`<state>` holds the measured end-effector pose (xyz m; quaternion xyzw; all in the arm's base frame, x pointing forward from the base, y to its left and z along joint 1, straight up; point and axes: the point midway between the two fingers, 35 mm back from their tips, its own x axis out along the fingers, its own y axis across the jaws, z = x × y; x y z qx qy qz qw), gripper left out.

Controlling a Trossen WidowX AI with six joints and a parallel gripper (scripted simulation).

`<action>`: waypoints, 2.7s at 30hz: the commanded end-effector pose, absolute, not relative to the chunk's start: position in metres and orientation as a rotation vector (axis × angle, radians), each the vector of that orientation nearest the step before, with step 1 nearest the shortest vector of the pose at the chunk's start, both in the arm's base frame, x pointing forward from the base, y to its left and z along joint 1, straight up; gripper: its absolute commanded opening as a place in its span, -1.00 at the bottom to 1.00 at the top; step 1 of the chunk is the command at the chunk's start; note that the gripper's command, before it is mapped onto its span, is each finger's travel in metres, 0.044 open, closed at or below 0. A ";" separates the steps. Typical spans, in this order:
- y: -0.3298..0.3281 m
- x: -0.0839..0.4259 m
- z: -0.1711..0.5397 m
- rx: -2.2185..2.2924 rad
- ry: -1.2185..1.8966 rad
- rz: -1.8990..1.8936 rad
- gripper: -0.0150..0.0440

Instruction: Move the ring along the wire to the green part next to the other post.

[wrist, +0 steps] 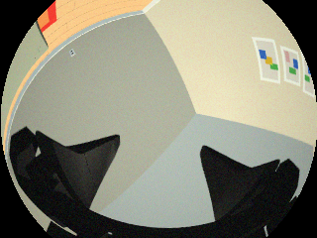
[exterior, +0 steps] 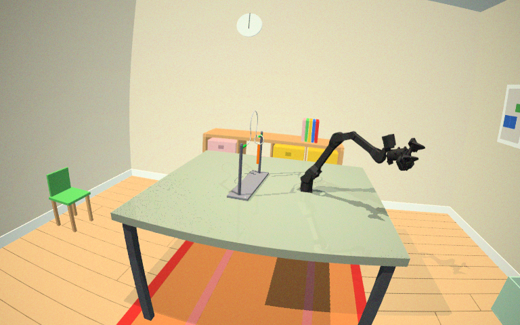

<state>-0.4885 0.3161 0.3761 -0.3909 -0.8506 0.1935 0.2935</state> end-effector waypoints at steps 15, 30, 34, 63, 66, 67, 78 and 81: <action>0.414 -0.406 0.348 -1.179 -2.189 0.689 0.05; 0.497 -0.272 0.305 -1.354 -1.976 0.971 0.05; 0.510 -0.233 0.292 -1.394 -1.893 1.051 0.05; 0.491 0.044 0.199 -1.473 -0.982 1.525 0.05; 0.479 0.068 0.190 -1.452 -0.867 1.553 0.05; 0.475 0.076 0.187 -1.443 -0.828 1.560 0.05; 0.415 0.150 0.155 -1.305 -0.395 1.606 0.05; 0.397 0.166 0.147 -1.252 -0.278 1.604 0.05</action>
